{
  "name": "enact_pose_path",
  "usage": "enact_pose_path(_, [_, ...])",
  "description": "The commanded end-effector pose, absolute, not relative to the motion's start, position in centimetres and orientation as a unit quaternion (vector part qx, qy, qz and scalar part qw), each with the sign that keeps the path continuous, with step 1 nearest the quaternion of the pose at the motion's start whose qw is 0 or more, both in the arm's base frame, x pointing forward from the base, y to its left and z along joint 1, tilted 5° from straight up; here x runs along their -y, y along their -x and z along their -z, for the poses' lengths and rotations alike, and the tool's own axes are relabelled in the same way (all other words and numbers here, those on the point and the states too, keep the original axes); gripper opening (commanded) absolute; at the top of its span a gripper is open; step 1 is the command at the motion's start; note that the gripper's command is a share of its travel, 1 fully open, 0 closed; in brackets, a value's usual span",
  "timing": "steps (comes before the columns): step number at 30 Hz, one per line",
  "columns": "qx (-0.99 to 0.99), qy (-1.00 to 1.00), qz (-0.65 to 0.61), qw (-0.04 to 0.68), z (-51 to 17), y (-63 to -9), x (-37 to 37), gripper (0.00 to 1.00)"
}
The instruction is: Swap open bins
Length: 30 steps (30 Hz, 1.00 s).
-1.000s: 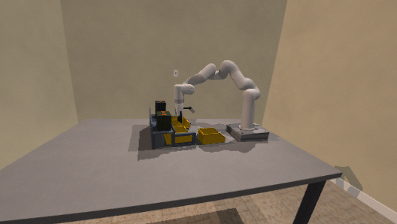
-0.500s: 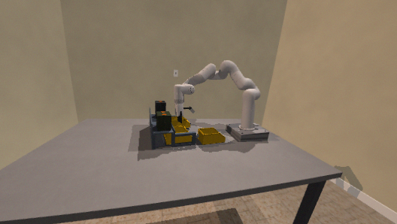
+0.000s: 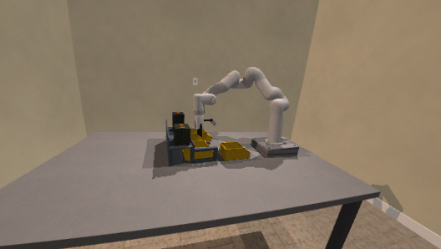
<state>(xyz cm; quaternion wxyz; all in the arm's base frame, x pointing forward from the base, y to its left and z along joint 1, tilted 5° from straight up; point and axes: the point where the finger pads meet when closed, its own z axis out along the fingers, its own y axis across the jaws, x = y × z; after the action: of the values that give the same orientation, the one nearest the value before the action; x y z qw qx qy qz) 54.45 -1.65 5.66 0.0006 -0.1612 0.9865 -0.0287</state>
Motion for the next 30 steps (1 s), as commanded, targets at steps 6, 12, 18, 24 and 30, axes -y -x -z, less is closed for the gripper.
enact_pose_path(6, [-0.986, 0.161, 0.029, 0.003, -6.0, -54.6, 1.6, 0.10])
enact_pose_path(12, [-0.986, 0.161, 0.029, 0.003, -6.4, -54.6, 1.6, 0.10])
enact_pose_path(18, [-0.986, 0.161, 0.029, 0.003, -6.9, -54.5, 1.6, 0.10])
enact_pose_path(24, [-0.986, 0.161, 0.029, 0.003, -7.4, -54.5, 1.6, 0.10])
enact_pose_path(30, [-0.986, 0.161, 0.029, 0.003, -8.3, -54.4, 1.5, 0.10])
